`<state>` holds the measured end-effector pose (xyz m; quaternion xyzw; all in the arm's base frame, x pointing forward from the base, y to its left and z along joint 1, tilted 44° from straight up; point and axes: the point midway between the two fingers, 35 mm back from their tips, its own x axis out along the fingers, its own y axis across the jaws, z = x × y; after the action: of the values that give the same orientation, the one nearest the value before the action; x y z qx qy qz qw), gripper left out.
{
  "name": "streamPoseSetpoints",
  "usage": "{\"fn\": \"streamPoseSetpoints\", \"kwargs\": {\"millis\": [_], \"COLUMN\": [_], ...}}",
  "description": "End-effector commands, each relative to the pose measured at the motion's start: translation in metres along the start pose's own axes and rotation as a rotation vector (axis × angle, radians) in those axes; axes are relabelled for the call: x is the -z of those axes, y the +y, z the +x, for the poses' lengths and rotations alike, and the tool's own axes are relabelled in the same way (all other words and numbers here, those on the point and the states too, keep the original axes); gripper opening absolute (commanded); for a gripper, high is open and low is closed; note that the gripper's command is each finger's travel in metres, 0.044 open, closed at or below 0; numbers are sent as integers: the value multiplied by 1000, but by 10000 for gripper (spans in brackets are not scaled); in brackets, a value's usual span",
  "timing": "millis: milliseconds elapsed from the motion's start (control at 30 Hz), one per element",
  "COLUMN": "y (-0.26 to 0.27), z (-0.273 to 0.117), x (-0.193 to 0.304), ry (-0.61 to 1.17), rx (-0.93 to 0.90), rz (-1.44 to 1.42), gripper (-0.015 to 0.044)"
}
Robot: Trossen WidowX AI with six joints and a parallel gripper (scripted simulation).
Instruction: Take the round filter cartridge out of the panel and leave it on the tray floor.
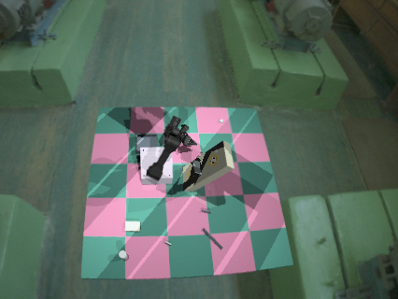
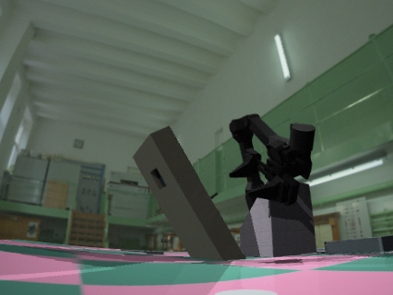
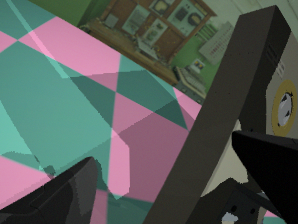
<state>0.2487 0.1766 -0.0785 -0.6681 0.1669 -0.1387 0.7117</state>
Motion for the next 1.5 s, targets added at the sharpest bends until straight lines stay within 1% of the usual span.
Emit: {"fn": "streamPoseSetpoints", "kwargs": {"millis": [0,100,200,333,600,900,1200,1467], "y": [-1,-10,-29,-55,-133,-208,-212,-207], "z": [0,1,4,11,31,43,44,55], "x": [-1,-9,-23,-28,-19,22,26,25], "ry": [0,6,14,41,132,225,232,237], "rx": [-2,-35,-93,-136,-227,-297,-301,-305], "rz": [4,59,160,284,654,1065,1095,1096], "gripper": [374,295,216,111,107,107,107,107]}}
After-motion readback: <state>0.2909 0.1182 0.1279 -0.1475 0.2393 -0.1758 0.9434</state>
